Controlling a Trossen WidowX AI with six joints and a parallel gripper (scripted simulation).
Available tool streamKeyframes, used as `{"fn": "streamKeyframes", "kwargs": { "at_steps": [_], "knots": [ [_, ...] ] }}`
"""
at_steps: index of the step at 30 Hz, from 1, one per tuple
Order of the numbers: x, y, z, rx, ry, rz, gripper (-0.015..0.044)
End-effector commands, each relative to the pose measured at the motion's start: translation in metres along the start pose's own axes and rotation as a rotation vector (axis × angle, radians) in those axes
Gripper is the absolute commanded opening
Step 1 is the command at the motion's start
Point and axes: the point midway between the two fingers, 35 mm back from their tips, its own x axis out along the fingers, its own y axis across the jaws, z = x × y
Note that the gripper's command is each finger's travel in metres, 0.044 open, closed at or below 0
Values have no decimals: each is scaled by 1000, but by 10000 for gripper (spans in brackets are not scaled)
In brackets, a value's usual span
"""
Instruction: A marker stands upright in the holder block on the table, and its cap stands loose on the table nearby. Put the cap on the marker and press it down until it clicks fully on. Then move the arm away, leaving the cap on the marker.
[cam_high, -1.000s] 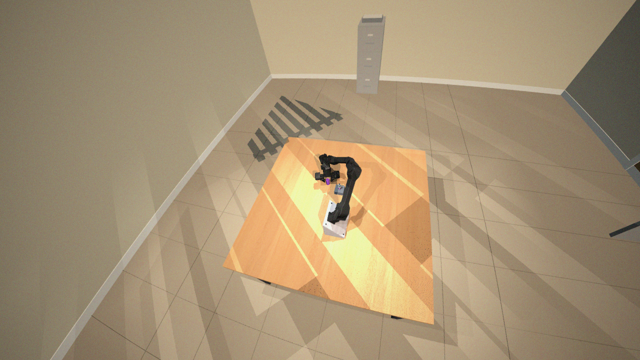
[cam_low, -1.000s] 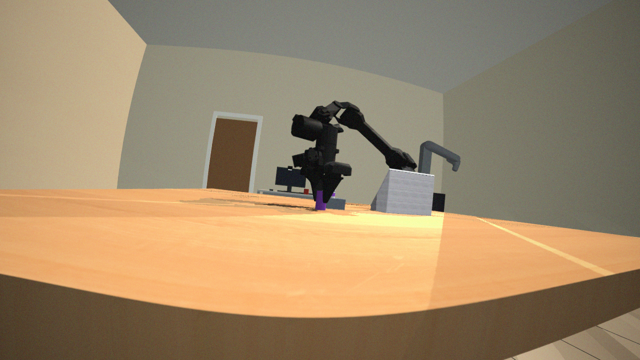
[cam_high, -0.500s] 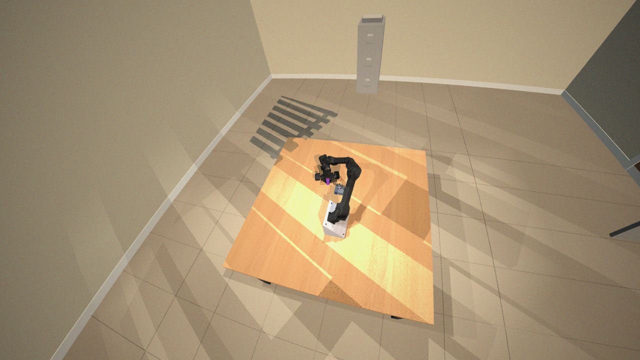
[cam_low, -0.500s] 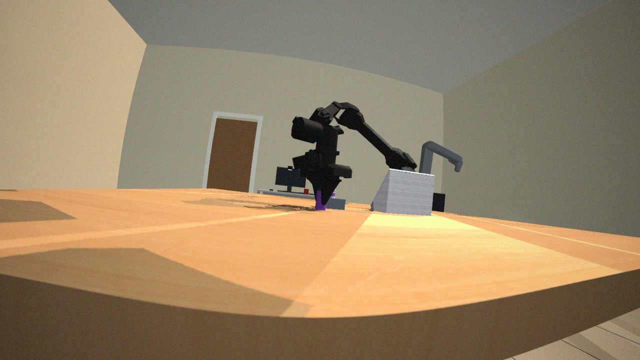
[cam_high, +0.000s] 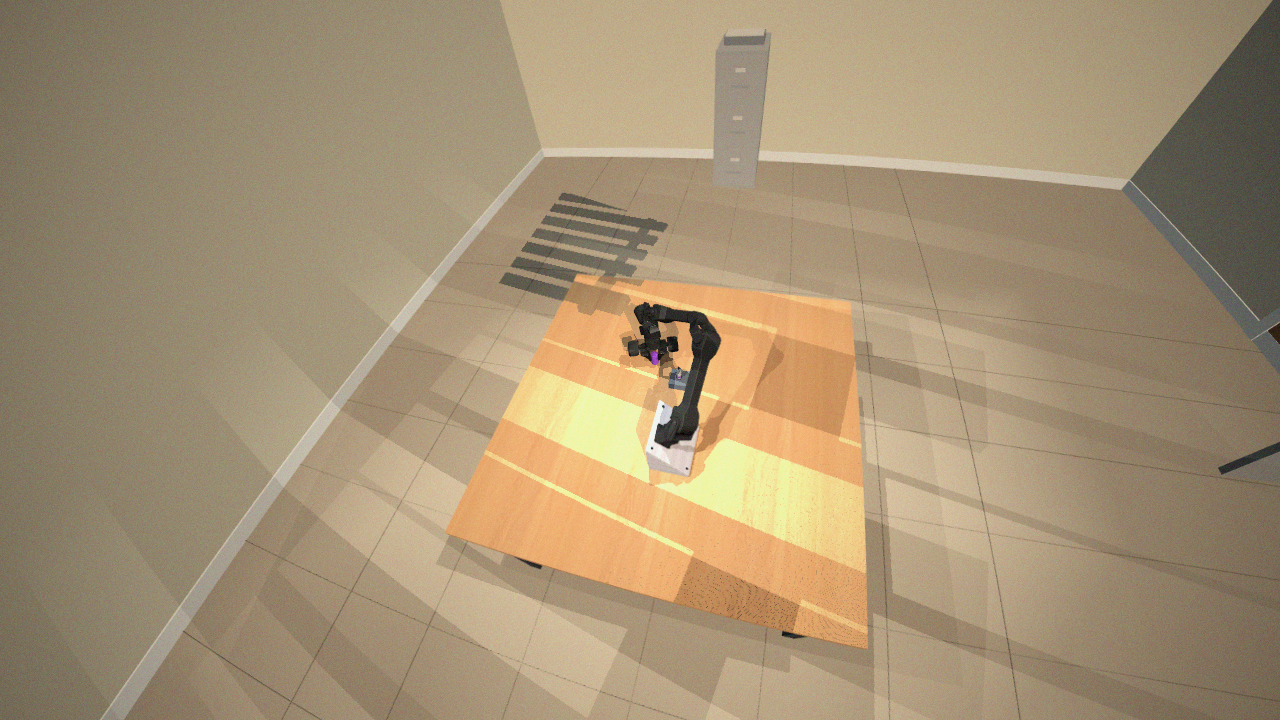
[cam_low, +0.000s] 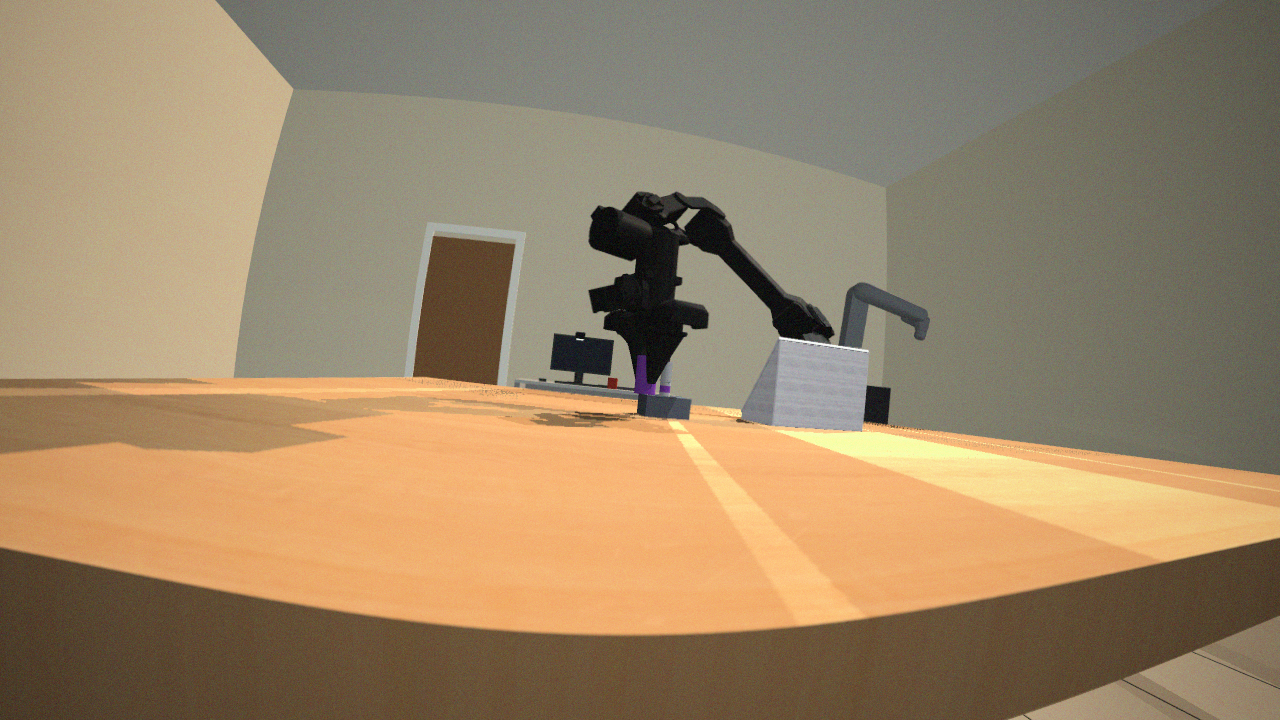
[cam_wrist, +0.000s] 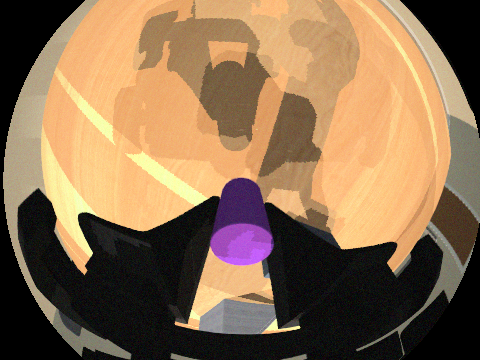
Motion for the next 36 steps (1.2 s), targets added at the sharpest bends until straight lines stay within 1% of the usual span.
{"fn": "streamKeyframes", "kwargs": {
  "at_steps": [1,8,36],
  "knots": [
    [-20,-1,1,10,-10,6,0],
    [-26,-3,0,10,-10,6,0],
    [-66,-60,-52,8,-7,5,0]
  ]
}}
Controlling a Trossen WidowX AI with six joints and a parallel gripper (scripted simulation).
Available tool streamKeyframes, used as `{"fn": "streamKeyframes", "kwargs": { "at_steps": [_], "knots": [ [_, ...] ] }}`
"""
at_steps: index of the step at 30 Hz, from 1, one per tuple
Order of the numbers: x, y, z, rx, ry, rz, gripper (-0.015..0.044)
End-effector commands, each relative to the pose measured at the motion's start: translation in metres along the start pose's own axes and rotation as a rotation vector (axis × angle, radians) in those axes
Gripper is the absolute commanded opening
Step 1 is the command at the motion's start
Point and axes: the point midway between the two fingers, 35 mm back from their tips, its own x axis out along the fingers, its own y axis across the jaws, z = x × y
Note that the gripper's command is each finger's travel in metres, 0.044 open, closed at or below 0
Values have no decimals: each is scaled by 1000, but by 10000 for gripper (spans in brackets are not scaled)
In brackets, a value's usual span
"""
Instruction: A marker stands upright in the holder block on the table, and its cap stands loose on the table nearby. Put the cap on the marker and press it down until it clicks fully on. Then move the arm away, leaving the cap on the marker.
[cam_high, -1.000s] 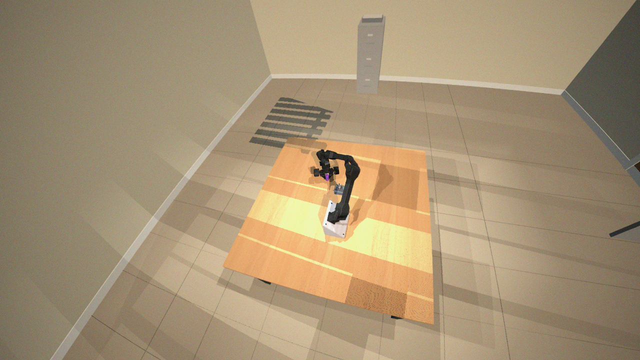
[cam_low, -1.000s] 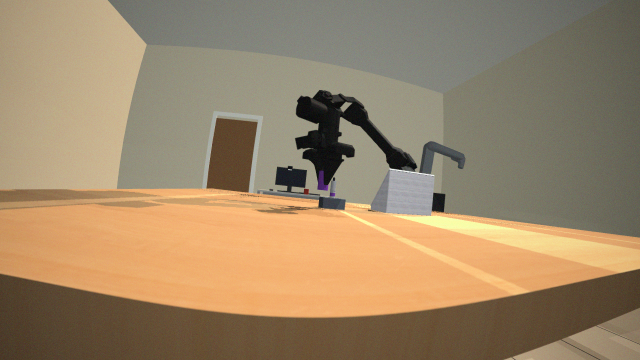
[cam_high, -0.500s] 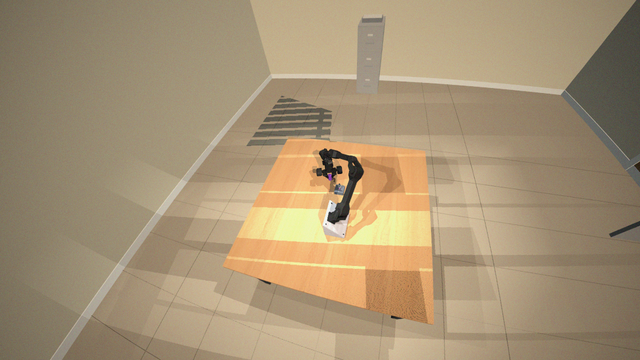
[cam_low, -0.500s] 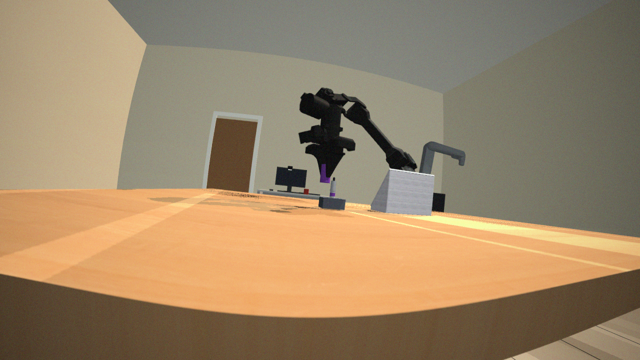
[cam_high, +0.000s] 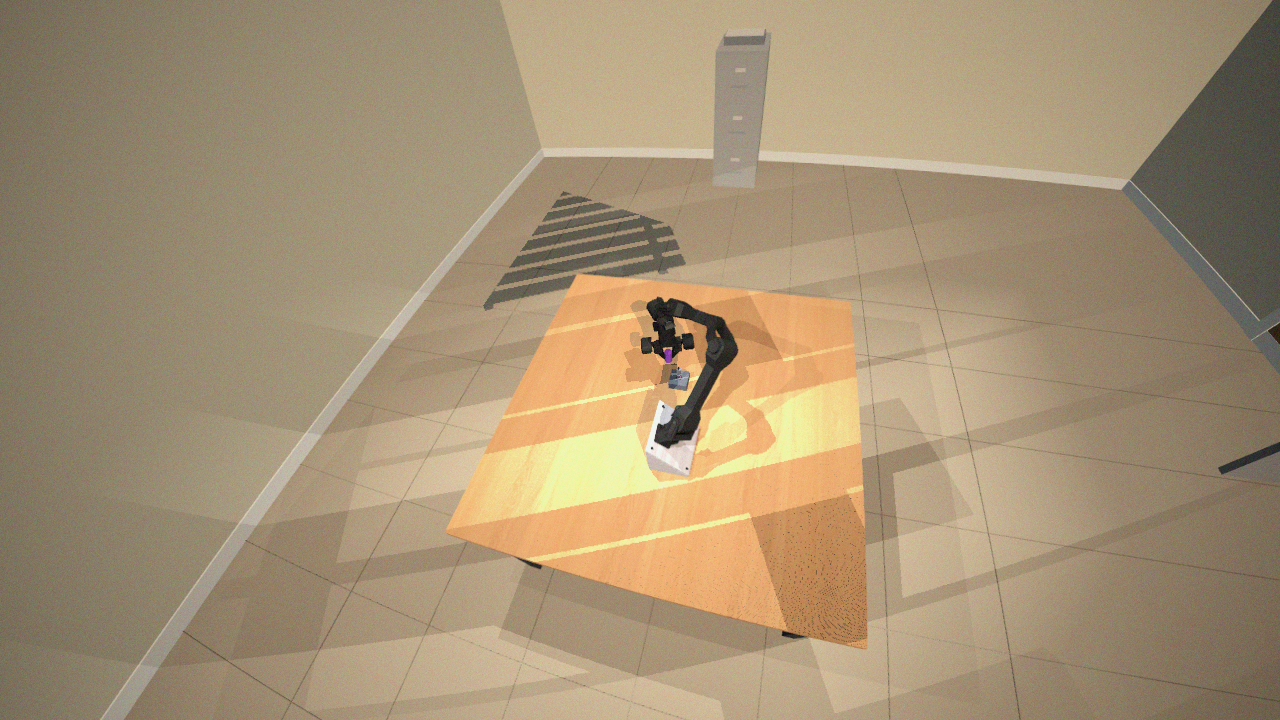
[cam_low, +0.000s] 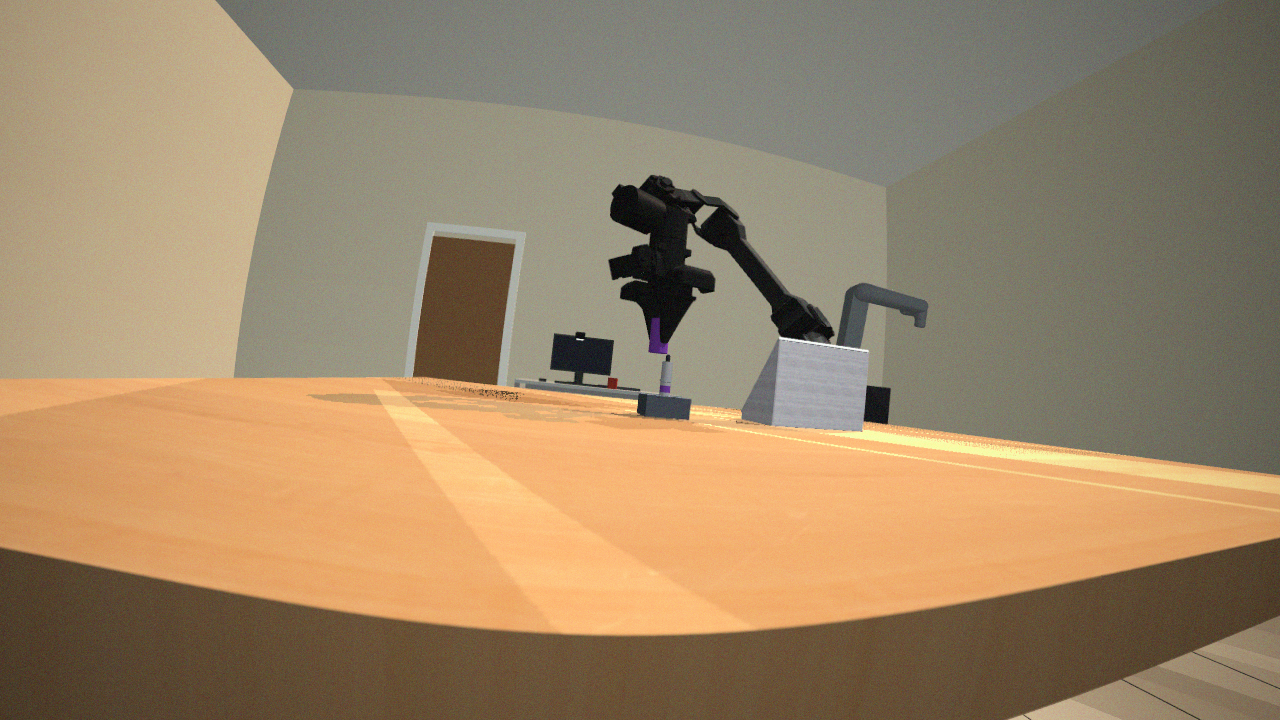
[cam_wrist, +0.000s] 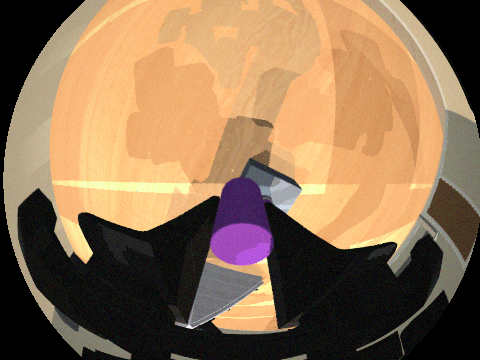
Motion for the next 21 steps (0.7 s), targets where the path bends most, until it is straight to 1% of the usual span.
{"fn": "streamKeyframes", "kwargs": {
  "at_steps": [1,14,21],
  "knots": [
    [-7,-10,-9,-1,-5,2,0],
    [-20,-32,-37,-2,-3,1,0],
    [-16,-33,-39,-2,-3,1,0]
  ]
}}
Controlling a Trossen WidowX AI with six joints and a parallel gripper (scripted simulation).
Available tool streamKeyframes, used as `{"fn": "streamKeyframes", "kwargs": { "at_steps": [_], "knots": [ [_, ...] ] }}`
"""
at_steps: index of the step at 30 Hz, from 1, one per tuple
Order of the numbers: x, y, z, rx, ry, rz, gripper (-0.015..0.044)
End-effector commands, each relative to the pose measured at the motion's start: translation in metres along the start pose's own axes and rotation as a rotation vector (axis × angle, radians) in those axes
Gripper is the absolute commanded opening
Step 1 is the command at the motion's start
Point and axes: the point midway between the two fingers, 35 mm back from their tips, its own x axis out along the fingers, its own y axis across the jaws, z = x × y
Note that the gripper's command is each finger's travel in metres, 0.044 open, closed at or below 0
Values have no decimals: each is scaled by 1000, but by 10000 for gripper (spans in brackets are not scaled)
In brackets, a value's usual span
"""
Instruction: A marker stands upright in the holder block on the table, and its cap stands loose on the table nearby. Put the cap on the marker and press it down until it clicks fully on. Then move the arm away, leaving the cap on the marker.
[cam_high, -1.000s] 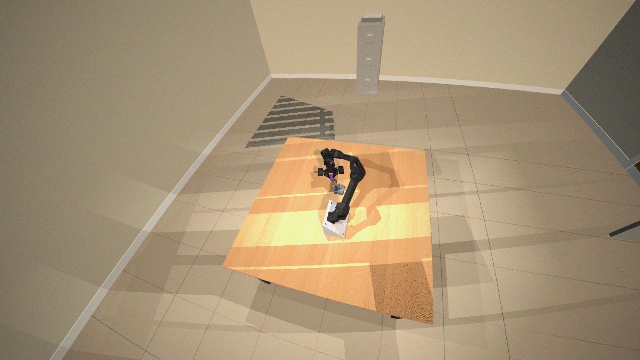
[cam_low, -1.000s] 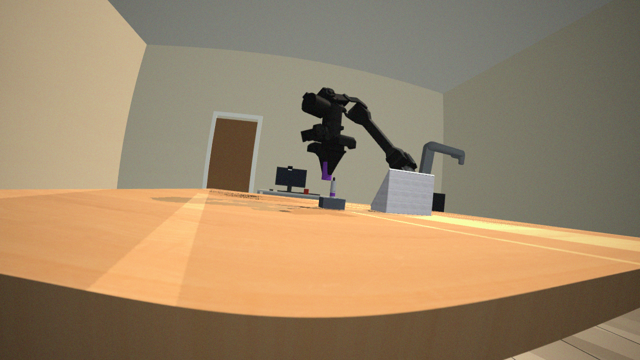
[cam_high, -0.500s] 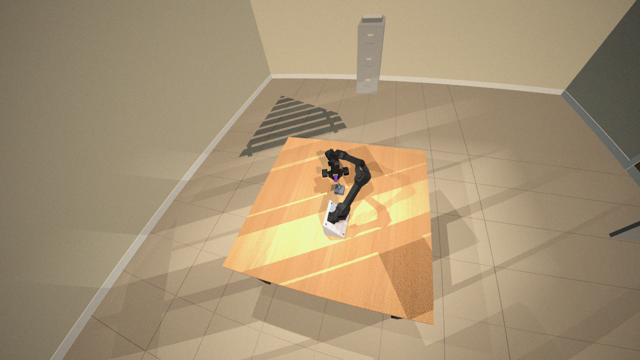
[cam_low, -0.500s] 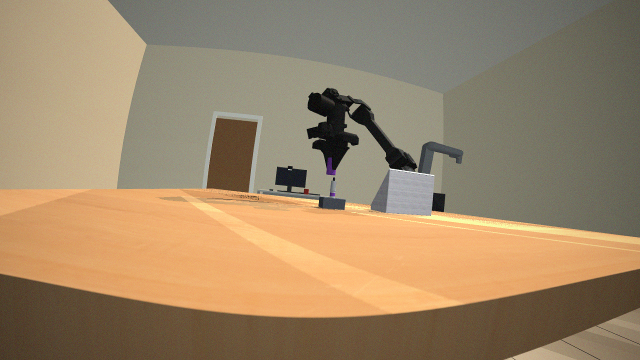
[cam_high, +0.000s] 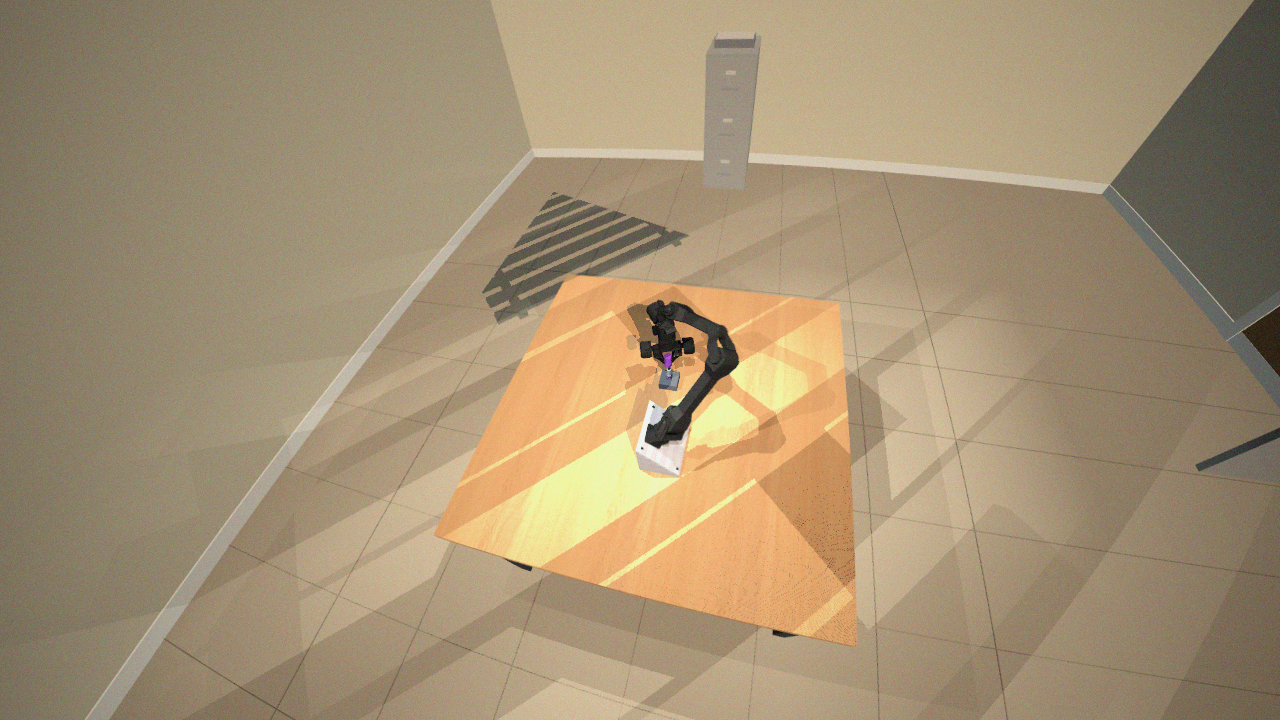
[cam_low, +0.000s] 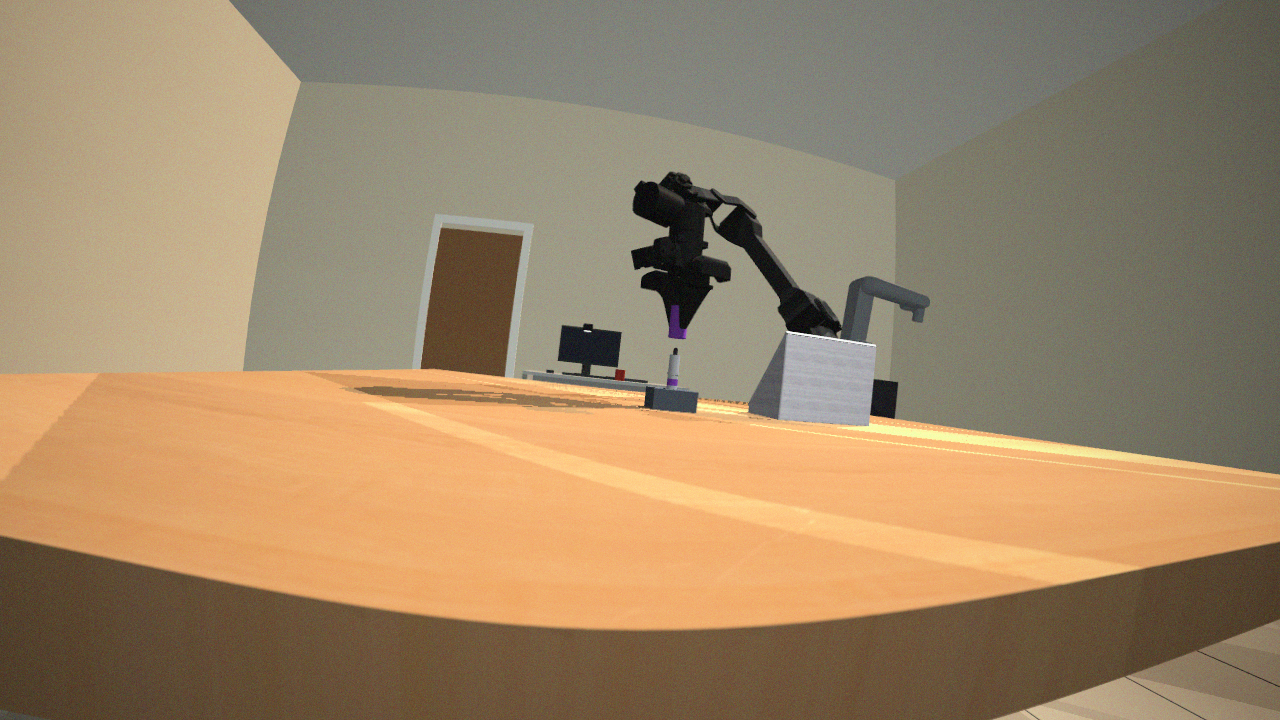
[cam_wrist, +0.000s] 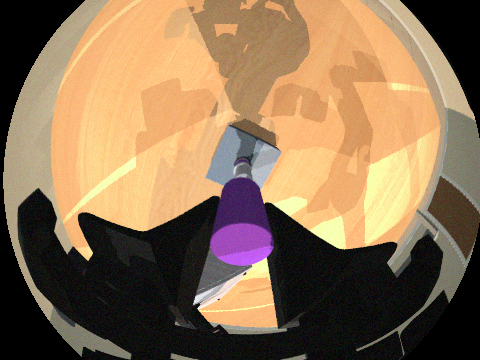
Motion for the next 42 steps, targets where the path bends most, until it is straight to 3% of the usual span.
{"fn": "streamKeyframes", "kwargs": {
  "at_steps": [1,42],
  "knots": [
    [2,-2,-1,-1,-5,-2,0],
    [57,-3,-1,0,-5,-4,0]
  ]
}}
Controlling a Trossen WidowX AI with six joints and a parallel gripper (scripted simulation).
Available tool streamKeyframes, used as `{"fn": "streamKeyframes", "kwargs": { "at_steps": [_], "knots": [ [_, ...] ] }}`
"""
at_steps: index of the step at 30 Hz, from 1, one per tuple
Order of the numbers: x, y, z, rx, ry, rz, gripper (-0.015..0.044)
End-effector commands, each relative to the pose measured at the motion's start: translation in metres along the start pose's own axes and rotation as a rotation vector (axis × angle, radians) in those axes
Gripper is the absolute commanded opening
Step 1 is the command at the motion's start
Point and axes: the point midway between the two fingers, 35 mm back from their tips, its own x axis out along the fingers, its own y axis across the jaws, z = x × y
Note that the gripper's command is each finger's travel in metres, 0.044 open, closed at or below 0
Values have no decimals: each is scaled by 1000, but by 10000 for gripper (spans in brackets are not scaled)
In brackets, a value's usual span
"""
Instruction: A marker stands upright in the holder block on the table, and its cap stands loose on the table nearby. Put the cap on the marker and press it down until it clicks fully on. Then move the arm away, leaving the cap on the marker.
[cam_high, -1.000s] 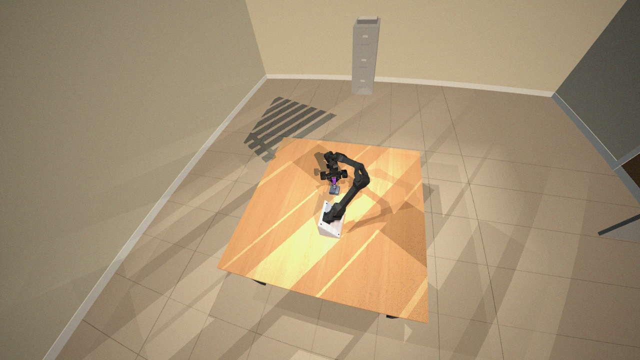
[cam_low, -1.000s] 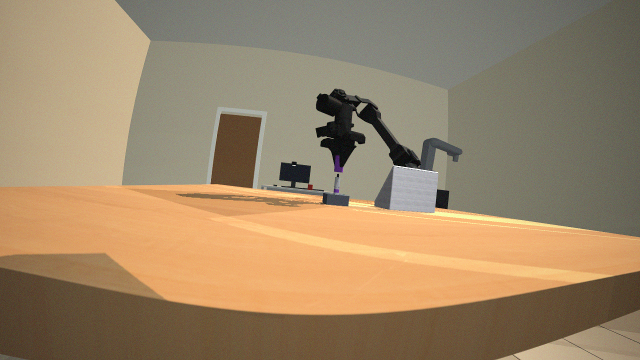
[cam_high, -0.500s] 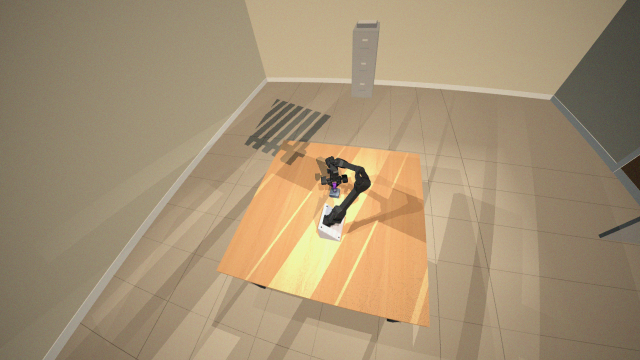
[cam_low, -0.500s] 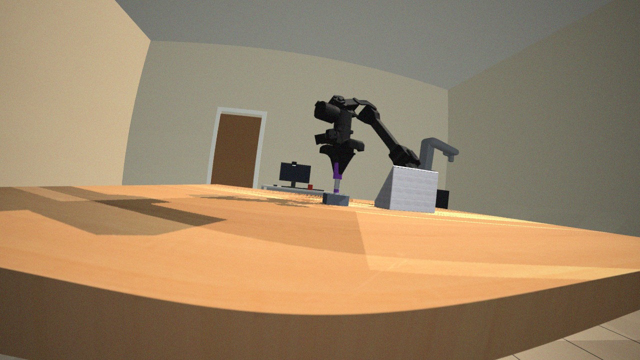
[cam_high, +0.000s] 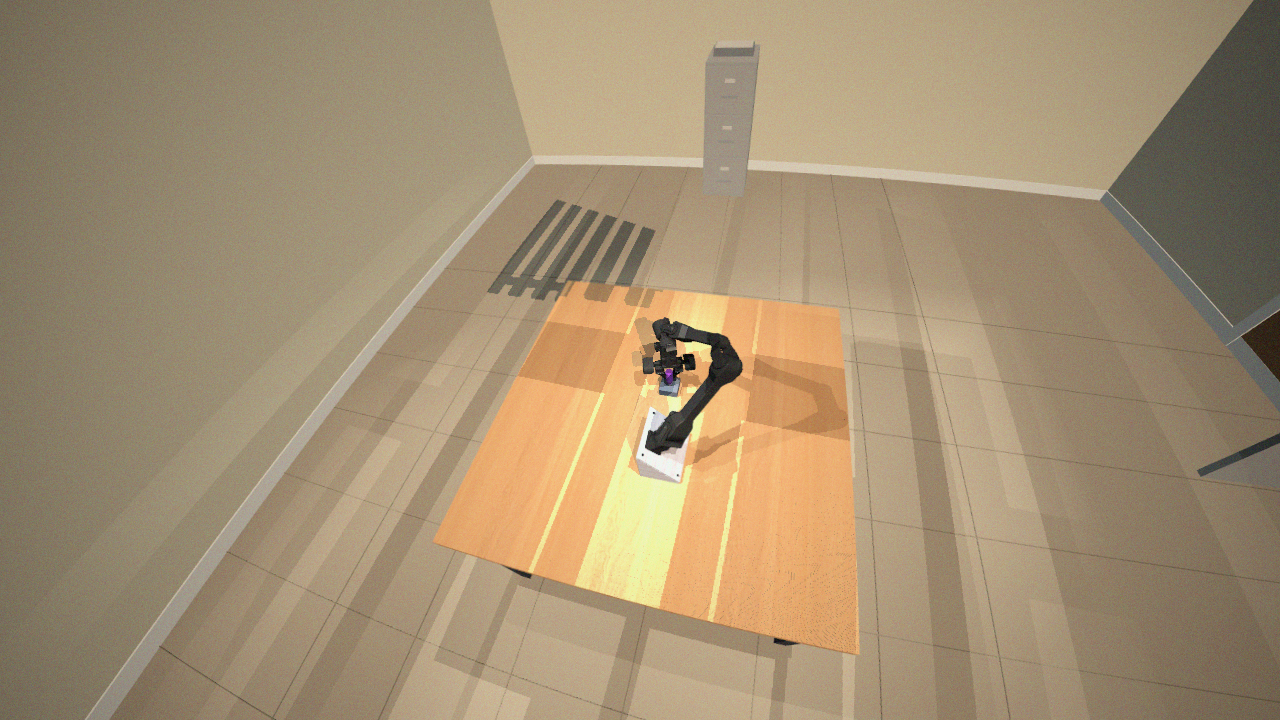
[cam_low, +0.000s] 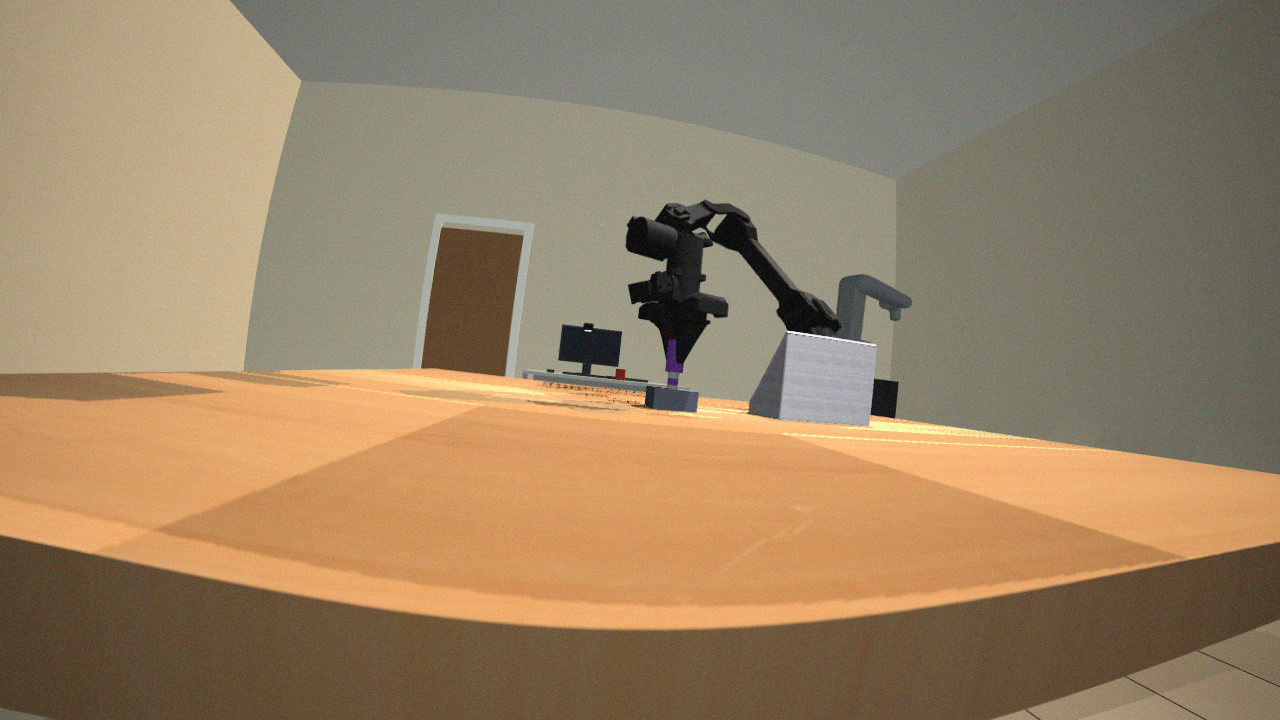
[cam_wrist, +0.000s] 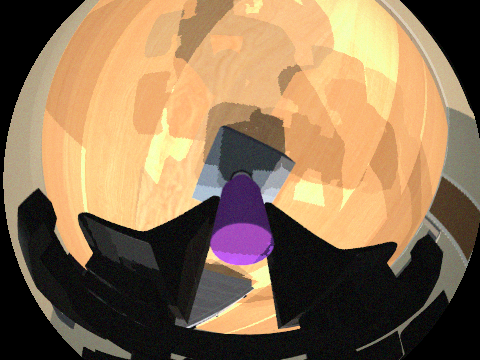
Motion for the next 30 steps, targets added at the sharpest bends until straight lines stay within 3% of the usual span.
{"fn": "streamKeyframes", "kwargs": {
  "at_steps": [1,7,24,27,30],
  "knots": [
    [2,0,0,-6,-2,-5,0],
    [2,0,0,-6,-2,-5,0],
    [2,0,0,-1,-1,-1,440],
    [-1,0,0,-1,-1,0,440],
    [-35,1,3,-2,-2,3,440]
  ]
}}
